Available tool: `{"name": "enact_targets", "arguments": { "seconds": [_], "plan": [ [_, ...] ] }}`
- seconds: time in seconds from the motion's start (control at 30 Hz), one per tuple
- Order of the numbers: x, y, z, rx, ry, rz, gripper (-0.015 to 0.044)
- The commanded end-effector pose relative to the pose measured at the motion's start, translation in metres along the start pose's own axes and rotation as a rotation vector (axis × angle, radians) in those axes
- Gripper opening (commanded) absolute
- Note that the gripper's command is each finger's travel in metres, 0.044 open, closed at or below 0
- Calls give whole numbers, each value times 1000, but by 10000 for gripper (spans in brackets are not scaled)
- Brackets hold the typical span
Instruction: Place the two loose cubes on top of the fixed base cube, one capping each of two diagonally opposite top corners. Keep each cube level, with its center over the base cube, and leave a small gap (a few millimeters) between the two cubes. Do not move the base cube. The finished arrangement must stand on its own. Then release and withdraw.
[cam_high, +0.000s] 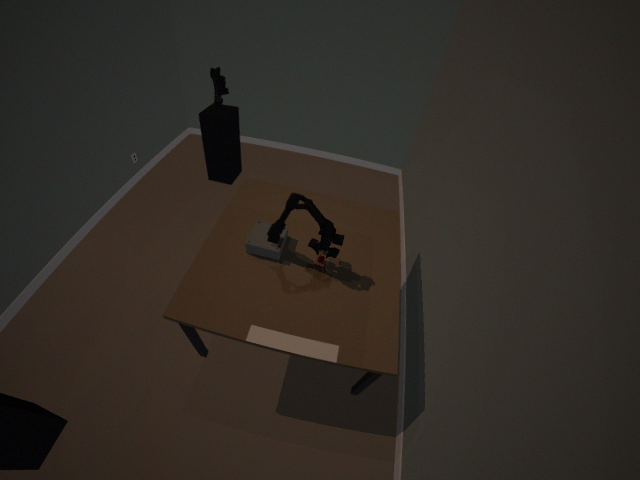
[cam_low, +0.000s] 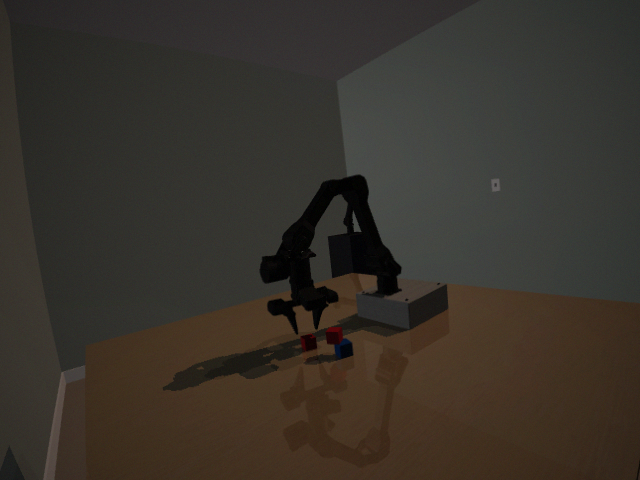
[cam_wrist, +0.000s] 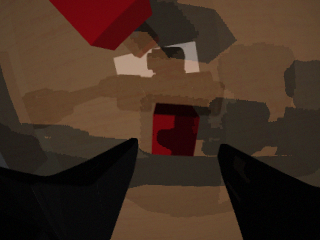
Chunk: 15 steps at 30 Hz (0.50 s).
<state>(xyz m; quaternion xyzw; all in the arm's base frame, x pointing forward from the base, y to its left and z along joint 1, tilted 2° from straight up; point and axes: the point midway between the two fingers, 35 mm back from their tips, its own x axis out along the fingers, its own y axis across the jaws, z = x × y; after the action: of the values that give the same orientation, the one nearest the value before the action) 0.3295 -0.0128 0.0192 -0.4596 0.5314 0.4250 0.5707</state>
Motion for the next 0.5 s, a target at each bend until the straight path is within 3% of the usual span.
{"name": "enact_targets", "arguments": {
  "seconds": [0.0, 0.47],
  "plan": [
    [8, 2, 0, -5, -1, 9, 265],
    [31, 2, 0, -5, -1, 9, 265]
  ]
}}
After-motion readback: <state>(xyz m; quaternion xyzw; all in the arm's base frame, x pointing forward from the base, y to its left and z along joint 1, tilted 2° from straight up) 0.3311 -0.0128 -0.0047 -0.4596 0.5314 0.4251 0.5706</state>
